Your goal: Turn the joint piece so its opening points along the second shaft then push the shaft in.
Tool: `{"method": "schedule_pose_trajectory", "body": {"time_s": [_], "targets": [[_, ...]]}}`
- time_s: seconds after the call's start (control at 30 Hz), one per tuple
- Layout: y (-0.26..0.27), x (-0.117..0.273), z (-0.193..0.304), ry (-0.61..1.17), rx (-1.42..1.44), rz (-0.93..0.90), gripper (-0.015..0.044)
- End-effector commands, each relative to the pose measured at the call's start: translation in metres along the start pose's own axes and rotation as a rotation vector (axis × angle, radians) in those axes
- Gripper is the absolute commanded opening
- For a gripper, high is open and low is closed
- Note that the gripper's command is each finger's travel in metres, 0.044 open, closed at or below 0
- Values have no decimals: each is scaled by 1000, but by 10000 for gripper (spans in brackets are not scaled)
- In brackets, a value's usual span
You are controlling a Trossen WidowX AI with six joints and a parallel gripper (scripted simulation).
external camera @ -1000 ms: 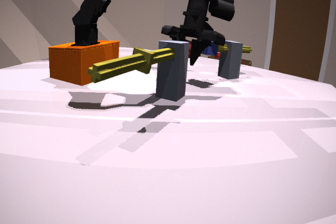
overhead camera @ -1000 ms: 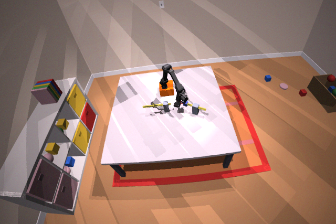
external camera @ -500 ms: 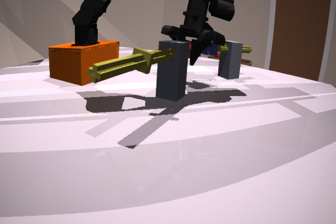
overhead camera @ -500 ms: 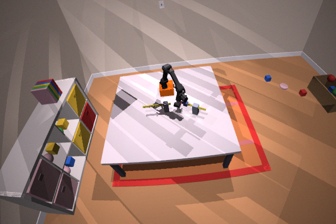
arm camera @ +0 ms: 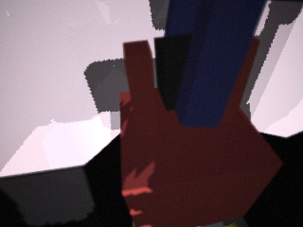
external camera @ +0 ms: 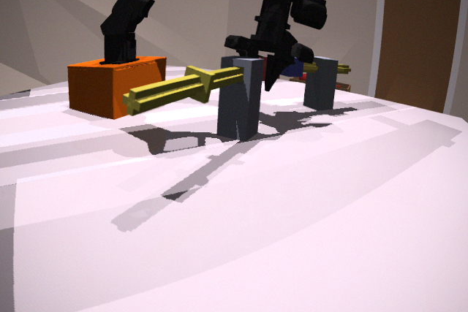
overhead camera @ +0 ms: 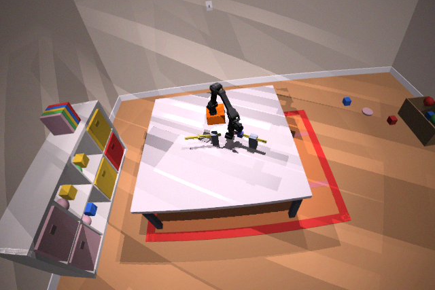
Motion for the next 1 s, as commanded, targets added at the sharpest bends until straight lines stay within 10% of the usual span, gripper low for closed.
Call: {"method": "schedule_pose_trajectory", "body": {"time_s": [0.0, 0.2, 0.97], "targets": [[0, 0, 0, 0, 0, 0, 278], [0, 0, 0, 0, 0, 0, 436], [4, 9, 30, -247, -10, 26, 440]]}}
Point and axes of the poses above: the point midway between the two fingers, 35 mm back from their tips, its own x axis back along the fingers, its own y axis across the jaws, z = x × y, the point moved 10 cm from there along x, back along the fingers, and after that the axes turned 10 degrees about x, right-handed, at the moved point
